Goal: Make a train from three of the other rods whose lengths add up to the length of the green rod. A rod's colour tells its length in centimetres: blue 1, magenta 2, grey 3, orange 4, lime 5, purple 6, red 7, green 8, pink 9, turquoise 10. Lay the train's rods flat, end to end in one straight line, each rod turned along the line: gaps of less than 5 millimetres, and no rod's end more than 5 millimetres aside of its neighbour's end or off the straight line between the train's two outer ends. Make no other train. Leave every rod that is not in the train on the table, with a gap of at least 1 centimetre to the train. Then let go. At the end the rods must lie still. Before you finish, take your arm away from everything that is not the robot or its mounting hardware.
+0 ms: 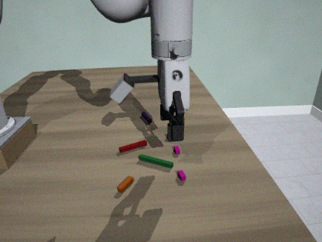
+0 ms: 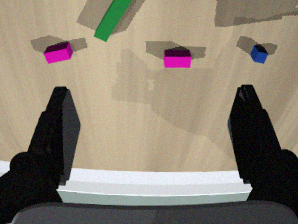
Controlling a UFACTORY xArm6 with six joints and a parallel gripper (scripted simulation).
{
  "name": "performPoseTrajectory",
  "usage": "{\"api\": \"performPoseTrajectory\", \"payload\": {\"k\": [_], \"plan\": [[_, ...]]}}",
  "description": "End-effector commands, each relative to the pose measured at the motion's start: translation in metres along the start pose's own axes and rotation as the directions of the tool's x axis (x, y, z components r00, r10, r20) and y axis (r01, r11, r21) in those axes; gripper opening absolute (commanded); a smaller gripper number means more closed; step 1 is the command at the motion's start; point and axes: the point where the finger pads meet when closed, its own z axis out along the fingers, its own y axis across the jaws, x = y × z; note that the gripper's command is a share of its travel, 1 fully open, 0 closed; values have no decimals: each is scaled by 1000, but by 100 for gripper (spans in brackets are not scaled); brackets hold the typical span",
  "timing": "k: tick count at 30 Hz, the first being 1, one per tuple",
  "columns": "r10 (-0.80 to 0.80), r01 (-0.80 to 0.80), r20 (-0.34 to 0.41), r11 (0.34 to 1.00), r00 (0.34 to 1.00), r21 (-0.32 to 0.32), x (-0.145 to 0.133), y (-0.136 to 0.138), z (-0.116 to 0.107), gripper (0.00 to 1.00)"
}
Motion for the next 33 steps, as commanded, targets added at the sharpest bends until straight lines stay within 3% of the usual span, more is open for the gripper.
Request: {"api": "performPoseTrajectory", "payload": {"k": [1,12,13,27,29,30,33], "plan": [[166,-166,1,986,986,15,-3,-8,-2,100],[405,-405,4,914,914,15,-4,-21,-3,100],[478,-478,6,878,879,14,-5,-25,-3,100],[766,-767,11,642,642,11,-6,-45,-4,100],[766,-767,11,642,642,11,-6,-45,-4,100],[809,-809,11,588,588,10,-6,-48,-5,100],[854,-854,12,520,520,9,-7,-53,-5,100]]}}
